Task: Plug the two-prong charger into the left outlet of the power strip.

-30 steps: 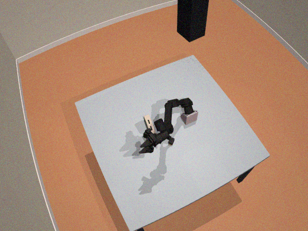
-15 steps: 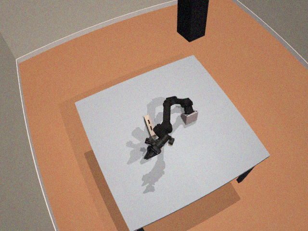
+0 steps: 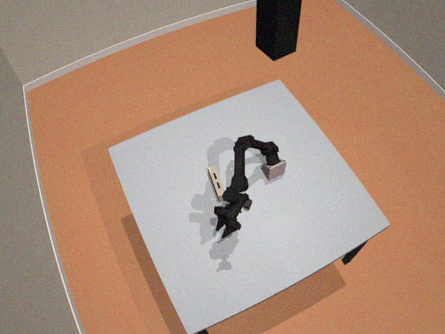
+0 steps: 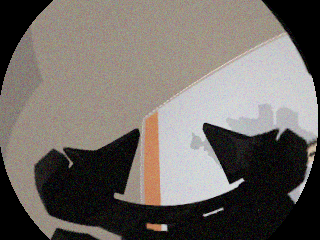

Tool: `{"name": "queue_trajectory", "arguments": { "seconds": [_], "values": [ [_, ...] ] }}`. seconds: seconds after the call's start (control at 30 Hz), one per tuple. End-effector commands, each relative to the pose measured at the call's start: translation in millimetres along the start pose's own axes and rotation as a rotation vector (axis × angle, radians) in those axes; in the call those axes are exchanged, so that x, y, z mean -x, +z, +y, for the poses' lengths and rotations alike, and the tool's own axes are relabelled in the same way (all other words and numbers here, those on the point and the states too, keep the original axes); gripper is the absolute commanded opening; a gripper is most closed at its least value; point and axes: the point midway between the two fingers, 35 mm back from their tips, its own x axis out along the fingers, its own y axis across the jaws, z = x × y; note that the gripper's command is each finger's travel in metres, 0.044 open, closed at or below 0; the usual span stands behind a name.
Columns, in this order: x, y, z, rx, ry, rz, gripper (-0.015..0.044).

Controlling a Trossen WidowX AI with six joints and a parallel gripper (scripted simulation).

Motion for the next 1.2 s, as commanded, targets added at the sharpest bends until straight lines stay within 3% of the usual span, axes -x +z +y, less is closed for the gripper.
{"name": "queue_trajectory", "arguments": {
  "seconds": [0.0, 0.57, 1.17],
  "values": [
    [2, -18, -17, 0.077, -0.038, 0.074, 0.0440],
    [34, -93, -105, 0.405, -0.209, 0.428, 0.0440],
    [106, -152, -203, 0.734, -0.348, 0.851, 0.0440]
  ]
}}
